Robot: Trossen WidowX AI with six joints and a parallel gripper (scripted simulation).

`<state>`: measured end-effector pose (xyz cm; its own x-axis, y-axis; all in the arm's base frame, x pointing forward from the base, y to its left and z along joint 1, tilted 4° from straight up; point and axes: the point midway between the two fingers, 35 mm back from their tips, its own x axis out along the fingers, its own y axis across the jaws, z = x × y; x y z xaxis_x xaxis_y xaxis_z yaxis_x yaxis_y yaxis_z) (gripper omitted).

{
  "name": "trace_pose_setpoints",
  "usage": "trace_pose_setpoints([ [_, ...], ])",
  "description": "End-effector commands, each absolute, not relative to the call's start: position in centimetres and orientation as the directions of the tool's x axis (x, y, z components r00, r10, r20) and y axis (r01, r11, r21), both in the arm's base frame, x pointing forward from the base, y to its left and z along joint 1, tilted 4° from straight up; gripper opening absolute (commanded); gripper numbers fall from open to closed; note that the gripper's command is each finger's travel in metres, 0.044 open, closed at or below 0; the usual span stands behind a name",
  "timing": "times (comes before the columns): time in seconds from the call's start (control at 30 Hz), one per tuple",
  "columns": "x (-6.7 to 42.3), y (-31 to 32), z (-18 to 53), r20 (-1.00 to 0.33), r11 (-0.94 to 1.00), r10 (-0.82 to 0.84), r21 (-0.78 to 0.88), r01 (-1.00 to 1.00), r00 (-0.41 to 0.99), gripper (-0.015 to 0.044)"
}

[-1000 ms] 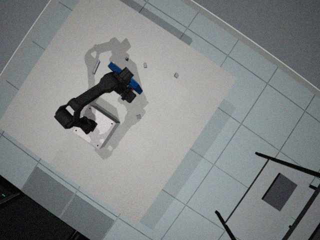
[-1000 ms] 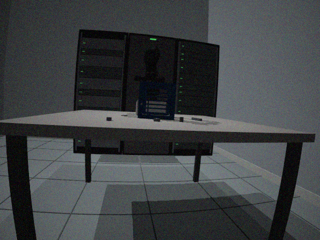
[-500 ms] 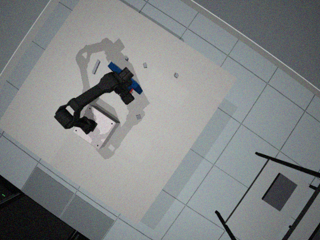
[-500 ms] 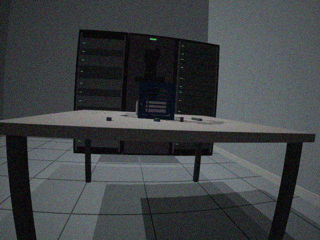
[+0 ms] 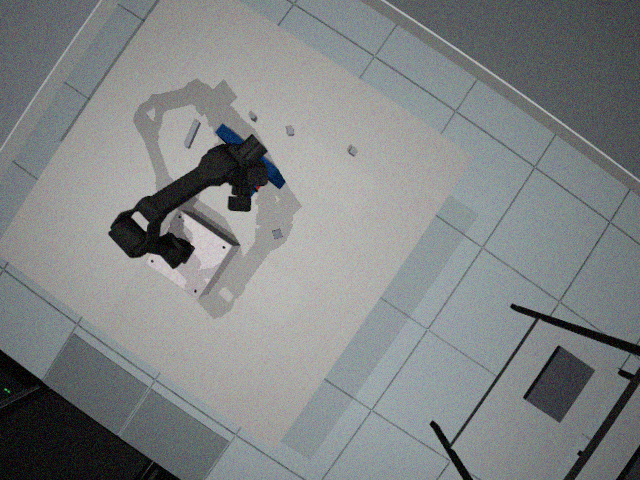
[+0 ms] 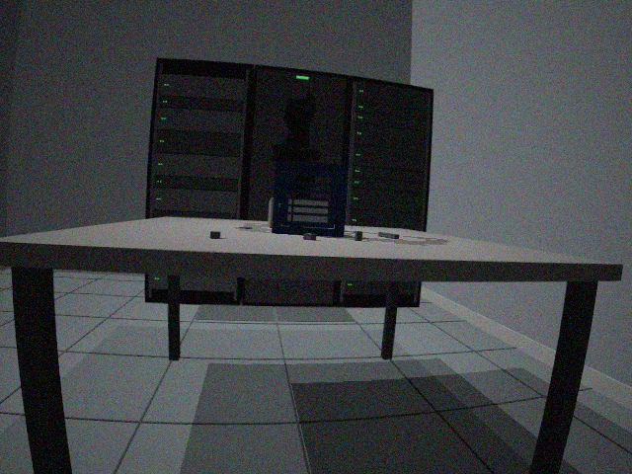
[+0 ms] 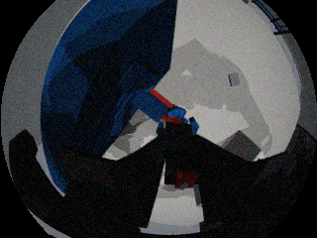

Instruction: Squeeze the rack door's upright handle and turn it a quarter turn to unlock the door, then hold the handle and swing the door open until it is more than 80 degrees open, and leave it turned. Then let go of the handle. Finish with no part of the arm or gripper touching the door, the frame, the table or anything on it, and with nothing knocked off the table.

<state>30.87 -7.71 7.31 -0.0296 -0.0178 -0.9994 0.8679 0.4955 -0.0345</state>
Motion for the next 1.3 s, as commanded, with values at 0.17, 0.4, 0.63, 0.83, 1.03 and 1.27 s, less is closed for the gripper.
trace_pose_setpoints([
  [0.17,30.79,-7.57,7.14,-0.999,0.06,-0.012,-0.033,0.998,-0.032,0.0009],
  [0.4,30.79,-7.57,7.13,-0.999,-0.281,-0.012,-0.028,0.959,-0.032,0.0009],
  [0.63,30.79,-7.57,7.13,-0.999,-0.44,-0.012,-0.024,0.897,-0.032,0.0009],
  [0.83,30.79,-7.57,7.13,-0.999,-0.44,-0.012,-0.024,0.897,-0.032,0.0009],
  [1.03,30.79,-7.57,7.13,-0.999,-0.44,-0.012,-0.024,0.897,-0.032,0.0167],
  [1.27,30.79,-7.57,7.13,-0.999,-0.411,-0.012,-0.025,0.911,-0.032,0.0281],
])
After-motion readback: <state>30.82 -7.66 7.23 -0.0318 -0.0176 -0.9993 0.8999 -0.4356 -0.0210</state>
